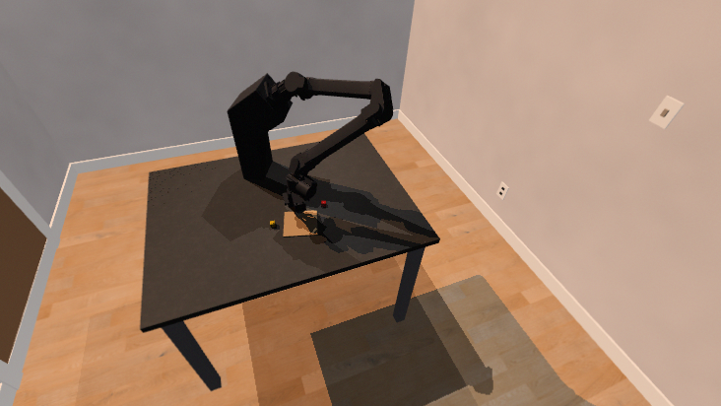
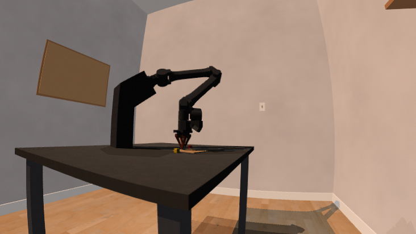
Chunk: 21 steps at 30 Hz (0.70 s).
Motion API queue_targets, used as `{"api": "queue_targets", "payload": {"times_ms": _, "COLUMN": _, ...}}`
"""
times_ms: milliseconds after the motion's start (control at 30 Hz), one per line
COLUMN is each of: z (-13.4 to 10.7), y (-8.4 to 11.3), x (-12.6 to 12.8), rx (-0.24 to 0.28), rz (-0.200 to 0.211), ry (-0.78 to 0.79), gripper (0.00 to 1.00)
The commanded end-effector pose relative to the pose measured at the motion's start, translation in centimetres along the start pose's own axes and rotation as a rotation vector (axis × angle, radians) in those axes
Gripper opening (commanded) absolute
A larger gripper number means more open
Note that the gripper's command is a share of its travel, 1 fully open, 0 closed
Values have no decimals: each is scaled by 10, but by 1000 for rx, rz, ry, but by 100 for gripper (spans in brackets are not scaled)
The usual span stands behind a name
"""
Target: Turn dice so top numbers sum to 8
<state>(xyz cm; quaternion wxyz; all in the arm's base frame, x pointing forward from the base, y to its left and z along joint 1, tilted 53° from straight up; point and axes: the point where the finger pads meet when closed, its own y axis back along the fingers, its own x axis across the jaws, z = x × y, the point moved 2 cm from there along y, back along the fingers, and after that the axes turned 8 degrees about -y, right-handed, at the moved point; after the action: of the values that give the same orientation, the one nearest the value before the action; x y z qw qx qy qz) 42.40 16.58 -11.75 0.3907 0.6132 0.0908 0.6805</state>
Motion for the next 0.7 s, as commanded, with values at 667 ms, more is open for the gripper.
{"api": "queue_targets", "payload": {"times_ms": 667, "z": -4, "y": -5, "x": 5, "rx": 8, "rz": 5, "ry": 9, "gripper": 34}}
